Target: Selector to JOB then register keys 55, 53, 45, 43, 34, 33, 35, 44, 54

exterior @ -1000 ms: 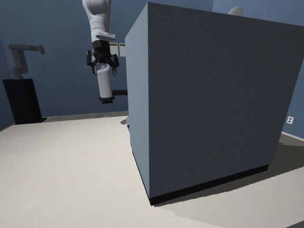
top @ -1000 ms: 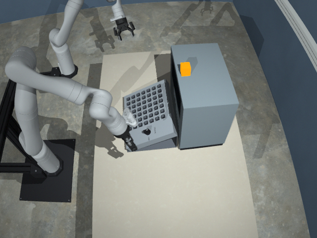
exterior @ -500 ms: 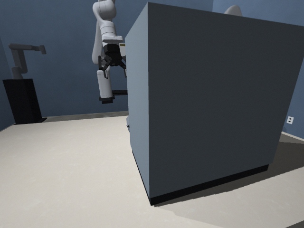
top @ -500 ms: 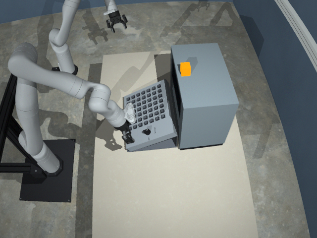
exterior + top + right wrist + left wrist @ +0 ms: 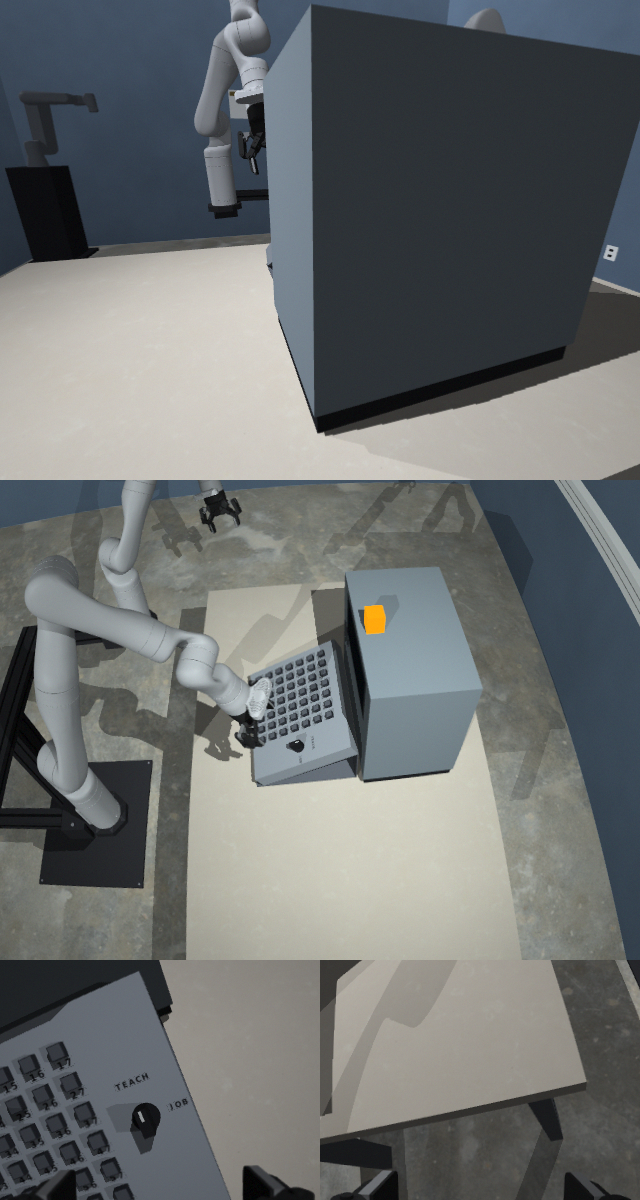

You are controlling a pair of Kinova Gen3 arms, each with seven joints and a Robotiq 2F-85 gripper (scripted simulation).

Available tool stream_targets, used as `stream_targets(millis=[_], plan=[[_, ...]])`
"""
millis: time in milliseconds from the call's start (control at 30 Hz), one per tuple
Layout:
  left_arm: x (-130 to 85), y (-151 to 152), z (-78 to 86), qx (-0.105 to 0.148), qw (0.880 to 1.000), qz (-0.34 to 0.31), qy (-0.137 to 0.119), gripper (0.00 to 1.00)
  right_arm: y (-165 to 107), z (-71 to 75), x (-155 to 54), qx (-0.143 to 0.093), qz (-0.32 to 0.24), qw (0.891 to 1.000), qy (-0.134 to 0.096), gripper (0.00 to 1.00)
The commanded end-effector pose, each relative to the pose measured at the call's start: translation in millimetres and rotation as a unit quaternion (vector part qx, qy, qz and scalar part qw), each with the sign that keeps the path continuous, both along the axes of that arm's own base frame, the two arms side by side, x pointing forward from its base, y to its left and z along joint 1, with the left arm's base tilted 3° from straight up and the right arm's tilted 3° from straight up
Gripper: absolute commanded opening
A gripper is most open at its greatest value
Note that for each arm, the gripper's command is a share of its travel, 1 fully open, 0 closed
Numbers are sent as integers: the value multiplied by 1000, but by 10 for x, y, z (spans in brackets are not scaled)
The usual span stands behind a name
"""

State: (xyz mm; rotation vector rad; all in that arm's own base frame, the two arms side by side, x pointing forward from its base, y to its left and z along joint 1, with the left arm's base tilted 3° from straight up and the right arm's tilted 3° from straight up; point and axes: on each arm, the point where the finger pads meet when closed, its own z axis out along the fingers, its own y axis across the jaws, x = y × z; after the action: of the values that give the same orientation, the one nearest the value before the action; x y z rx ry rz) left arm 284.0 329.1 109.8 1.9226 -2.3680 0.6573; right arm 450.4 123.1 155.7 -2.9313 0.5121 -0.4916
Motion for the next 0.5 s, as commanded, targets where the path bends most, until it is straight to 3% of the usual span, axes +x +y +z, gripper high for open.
stream_targets(millis=[0,67,200,467], plan=[[-142,129,61,13,1000,5,5,1000,249,-67,30,18,-83,996,-9,1000],[-142,129,61,13,1000,5,5,1000,249,-67,30,18,-83,996,-9,1000],[-377,310,145,32,999,13,14,1000,468,-127,46,43,-151,988,-14,1000],[-757,561,283,61,997,27,30,1000,871,-238,77,88,-273,958,-25,1000]])
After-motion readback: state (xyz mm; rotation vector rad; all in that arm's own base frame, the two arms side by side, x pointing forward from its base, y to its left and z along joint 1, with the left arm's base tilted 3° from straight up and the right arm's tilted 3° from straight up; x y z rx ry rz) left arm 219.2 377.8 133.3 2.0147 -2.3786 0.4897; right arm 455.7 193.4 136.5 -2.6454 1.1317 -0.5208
